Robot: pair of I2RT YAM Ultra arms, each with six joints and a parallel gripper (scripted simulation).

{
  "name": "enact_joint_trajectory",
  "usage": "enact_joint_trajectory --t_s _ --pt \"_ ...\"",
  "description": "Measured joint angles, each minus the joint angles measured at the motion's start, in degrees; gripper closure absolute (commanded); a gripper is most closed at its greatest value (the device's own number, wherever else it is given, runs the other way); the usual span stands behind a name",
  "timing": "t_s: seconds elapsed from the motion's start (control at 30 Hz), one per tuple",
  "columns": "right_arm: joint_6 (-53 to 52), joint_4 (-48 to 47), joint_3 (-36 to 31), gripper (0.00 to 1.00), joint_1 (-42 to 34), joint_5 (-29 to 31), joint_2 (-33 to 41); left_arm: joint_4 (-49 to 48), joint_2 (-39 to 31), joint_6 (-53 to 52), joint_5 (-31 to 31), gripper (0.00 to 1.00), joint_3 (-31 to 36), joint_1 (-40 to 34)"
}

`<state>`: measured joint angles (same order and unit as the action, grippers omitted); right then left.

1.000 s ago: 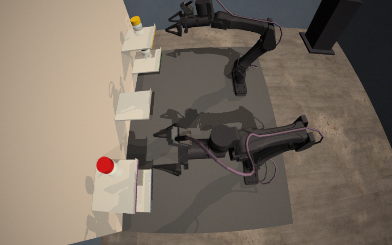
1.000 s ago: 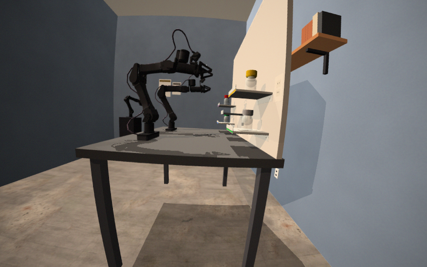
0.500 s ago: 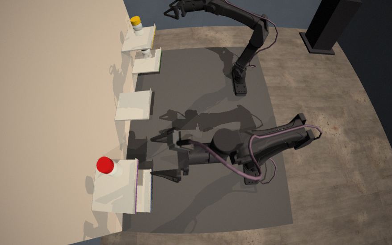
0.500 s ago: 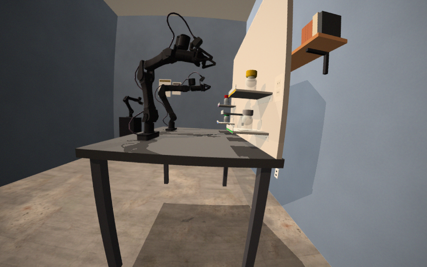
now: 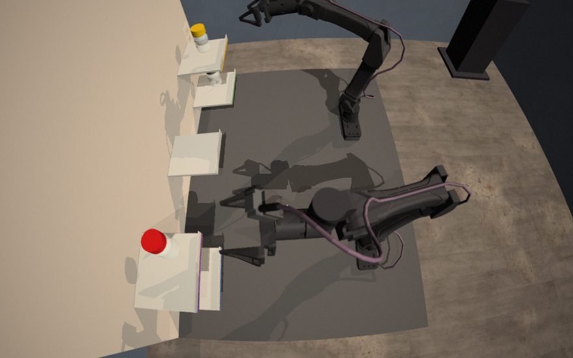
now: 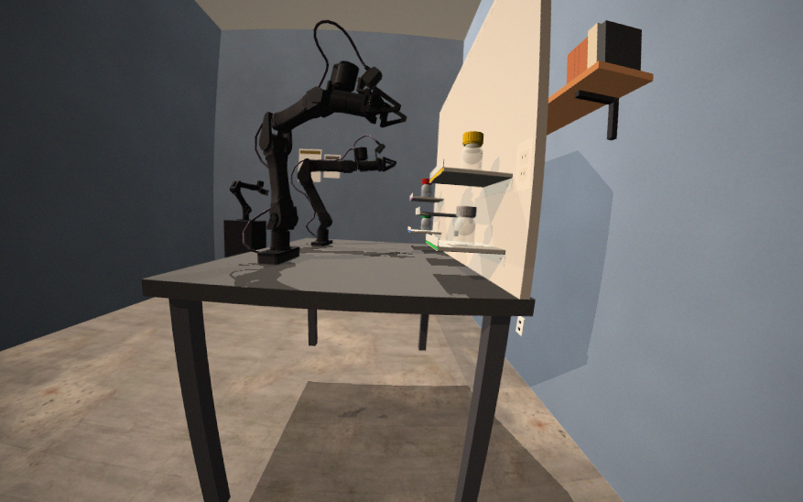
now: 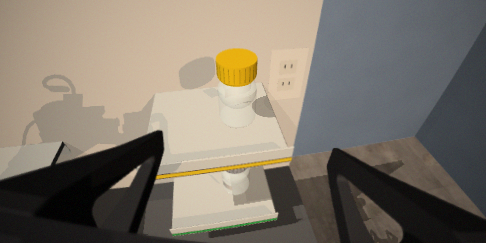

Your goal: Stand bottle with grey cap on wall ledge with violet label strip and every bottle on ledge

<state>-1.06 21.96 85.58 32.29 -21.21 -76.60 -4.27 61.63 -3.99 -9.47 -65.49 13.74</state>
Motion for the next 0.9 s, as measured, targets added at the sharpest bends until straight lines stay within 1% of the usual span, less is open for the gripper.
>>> enact_joint_trajectory --t_s 0.13,0.33,0.47,0.53,0.67,0.8,0.9 --pt "0.0 0.1 0.0 0.0 0.0 0.0 0.0 -4.5 -0.3 0.0 -0.1 0.0 2.3 0.0" --pt "0.0 0.0 0.0 0.0 0.0 0.0 0.0 -12.4 -1.5 0.0 -0.2 0.0 11.8 0.0" --pt "0.0 -3.1 -0.9 0.0 0.0 -0.1 0.3 -19.6 -2.2 0.0 -0.2 0.0 20.8 0.0" --pt "0.0 -6.4 -3.9 0.0 0.0 -0.1 1.3 -22.9 -2.2 0.0 -0.2 0.0 25.4 0.0" --pt "0.2 -13.6 -13.9 0.0 0.0 -0.1 3.6 -29.6 -1.8 0.0 -0.2 0.0 33.1 0.0" --pt "0.2 -19.7 -24.2 0.0 0.0 -0.1 3.9 -35.6 0.3 0.0 -0.2 0.0 37.6 0.0" --pt "0.2 -22.8 -28.6 0.0 0.0 -0.1 4.0 -38.8 1.5 0.0 -0.2 0.0 38.9 0.0"
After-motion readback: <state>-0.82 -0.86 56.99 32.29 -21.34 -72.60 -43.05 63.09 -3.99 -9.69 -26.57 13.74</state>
